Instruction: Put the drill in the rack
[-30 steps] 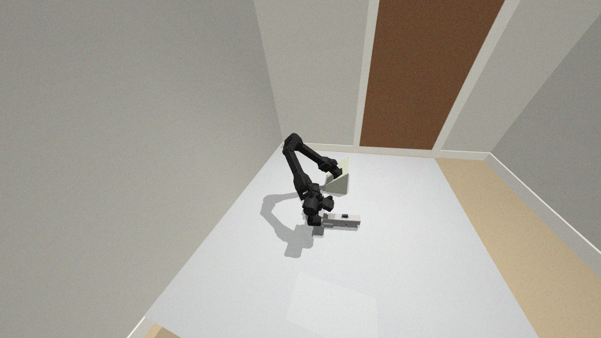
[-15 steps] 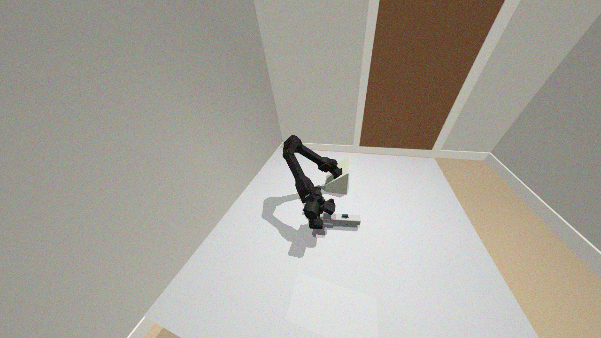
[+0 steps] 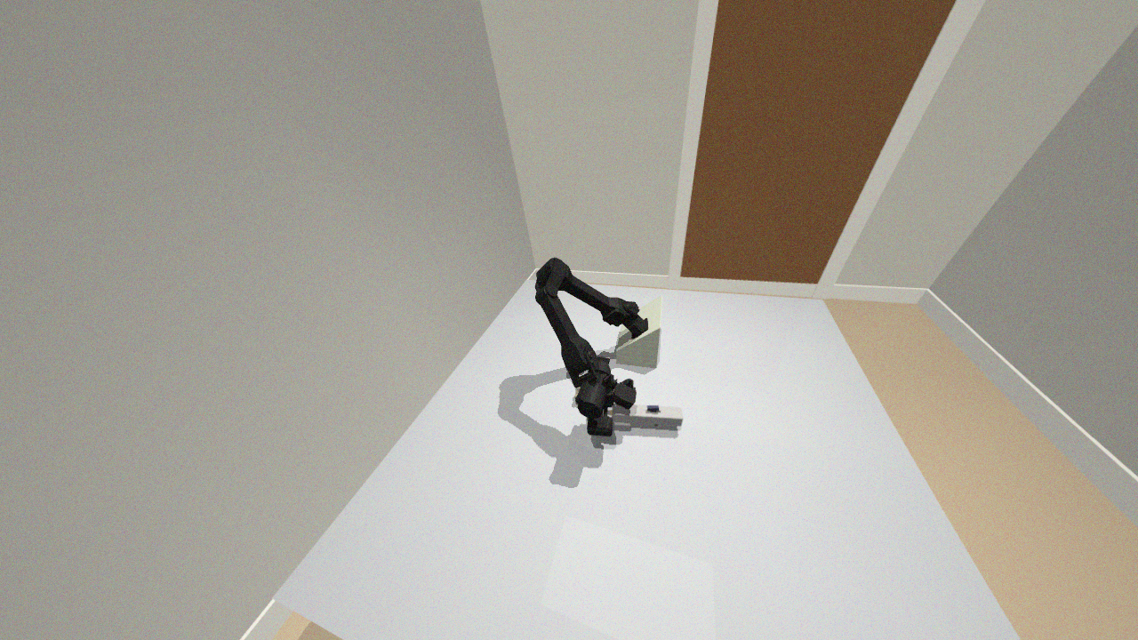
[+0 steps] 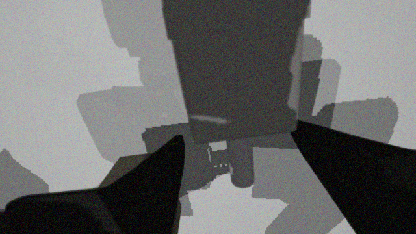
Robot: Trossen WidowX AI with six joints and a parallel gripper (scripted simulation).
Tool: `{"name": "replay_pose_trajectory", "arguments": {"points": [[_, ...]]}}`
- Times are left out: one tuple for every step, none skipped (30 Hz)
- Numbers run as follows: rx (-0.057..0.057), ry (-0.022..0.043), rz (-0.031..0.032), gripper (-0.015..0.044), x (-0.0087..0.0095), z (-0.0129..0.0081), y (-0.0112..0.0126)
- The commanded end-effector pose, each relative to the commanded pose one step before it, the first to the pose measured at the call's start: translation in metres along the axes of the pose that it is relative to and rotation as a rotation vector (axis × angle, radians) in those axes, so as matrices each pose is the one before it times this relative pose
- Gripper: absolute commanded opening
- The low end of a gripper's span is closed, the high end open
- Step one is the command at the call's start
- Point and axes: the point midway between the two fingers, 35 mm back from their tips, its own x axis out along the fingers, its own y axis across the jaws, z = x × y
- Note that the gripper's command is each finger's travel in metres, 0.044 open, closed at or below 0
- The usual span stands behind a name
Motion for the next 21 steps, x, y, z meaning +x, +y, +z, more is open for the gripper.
{"name": "replay_pose_trajectory", "arguments": {"points": [[0.0003,-0.00001,-0.00011,0.0283,-0.00015,-0.00009,-0.00010],[0.0000,0.00000,0.00000,0.0256,0.00000,0.00000,0.00000],[0.0000,0.00000,0.00000,0.0230,0.00000,0.00000,0.00000],[0.0000,0.00000,0.00000,0.0204,0.00000,0.00000,0.00000],[0.0000,0.00000,0.00000,0.0177,0.00000,0.00000,0.00000],[0.0000,0.00000,0.00000,0.0151,0.00000,0.00000,0.00000],[0.0000,0.00000,0.00000,0.0125,0.00000,0.00000,0.00000],[0.0000,0.00000,0.00000,0.0099,0.00000,0.00000,0.00000],[0.0000,0.00000,0.00000,0.0072,0.00000,0.00000,0.00000],[0.0000,0.00000,0.00000,0.0046,0.00000,0.00000,0.00000],[0.0000,0.00000,0.00000,0.0040,0.00000,0.00000,0.00000],[0.0000,0.00000,0.00000,0.0033,0.00000,0.00000,0.00000],[0.0000,0.00000,0.00000,0.0026,0.00000,0.00000,0.00000],[0.0000,0.00000,0.00000,0.0020,0.00000,0.00000,0.00000],[0.0000,0.00000,0.00000,0.0013,0.00000,0.00000,0.00000],[0.0000,0.00000,0.00000,0.0006,0.00000,0.00000,0.00000],[0.0000,0.00000,0.00000,0.0000,0.00000,0.00000,0.00000],[0.0000,0.00000,0.00000,0.0000,0.00000,0.00000,0.00000],[0.0000,0.00000,0.00000,0.0000,0.00000,0.00000,0.00000],[-0.0019,0.00056,0.00133,0.0000,0.00000,-0.00083,0.00047],[-0.0023,0.00070,0.00160,0.0000,0.00001,-0.00111,0.00057]]}}
